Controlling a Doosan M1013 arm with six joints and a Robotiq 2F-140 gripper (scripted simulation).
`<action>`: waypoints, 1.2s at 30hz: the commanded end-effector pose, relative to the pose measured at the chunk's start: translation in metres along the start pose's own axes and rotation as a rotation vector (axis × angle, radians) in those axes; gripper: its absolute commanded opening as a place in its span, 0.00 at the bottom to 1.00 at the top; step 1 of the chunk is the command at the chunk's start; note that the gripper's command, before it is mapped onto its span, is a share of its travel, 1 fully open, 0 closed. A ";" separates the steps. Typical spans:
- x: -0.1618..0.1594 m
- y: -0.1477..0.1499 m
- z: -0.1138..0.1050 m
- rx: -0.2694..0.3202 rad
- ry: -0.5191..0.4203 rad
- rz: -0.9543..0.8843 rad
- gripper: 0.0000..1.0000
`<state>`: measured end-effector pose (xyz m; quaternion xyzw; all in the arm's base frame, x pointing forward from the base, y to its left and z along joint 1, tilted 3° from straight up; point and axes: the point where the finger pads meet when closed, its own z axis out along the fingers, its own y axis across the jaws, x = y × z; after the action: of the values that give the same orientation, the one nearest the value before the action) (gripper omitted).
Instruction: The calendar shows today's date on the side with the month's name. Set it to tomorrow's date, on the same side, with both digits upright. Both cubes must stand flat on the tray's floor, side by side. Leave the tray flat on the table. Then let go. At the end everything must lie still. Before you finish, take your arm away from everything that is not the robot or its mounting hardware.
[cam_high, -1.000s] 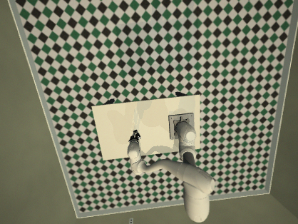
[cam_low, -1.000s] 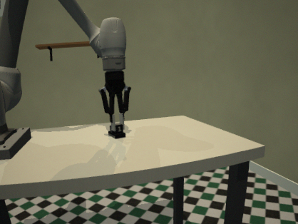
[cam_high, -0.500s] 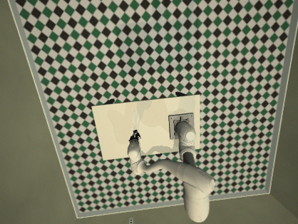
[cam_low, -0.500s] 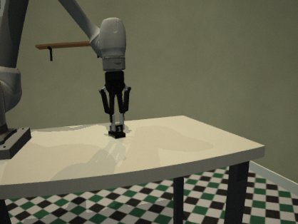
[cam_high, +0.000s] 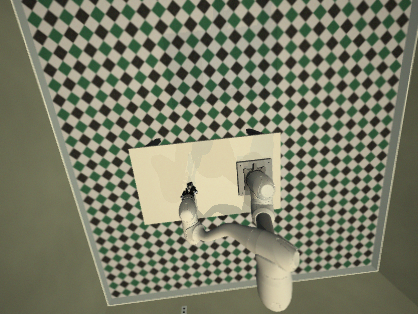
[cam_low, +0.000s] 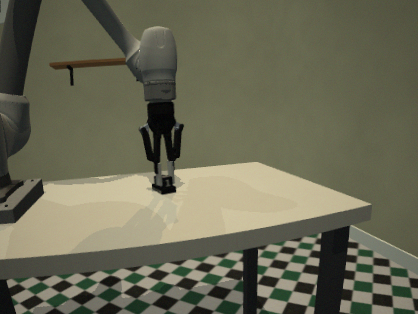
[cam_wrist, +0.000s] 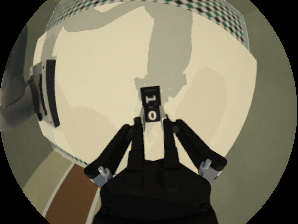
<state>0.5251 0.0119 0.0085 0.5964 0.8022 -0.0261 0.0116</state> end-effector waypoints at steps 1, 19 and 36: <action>0.000 0.000 0.000 0.000 0.000 0.000 0.17; 0.000 0.000 0.004 0.000 0.000 0.000 0.17; 0.000 0.000 0.004 0.000 0.000 0.000 0.17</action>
<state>0.5250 0.0117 0.0049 0.5964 0.8022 -0.0261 0.0116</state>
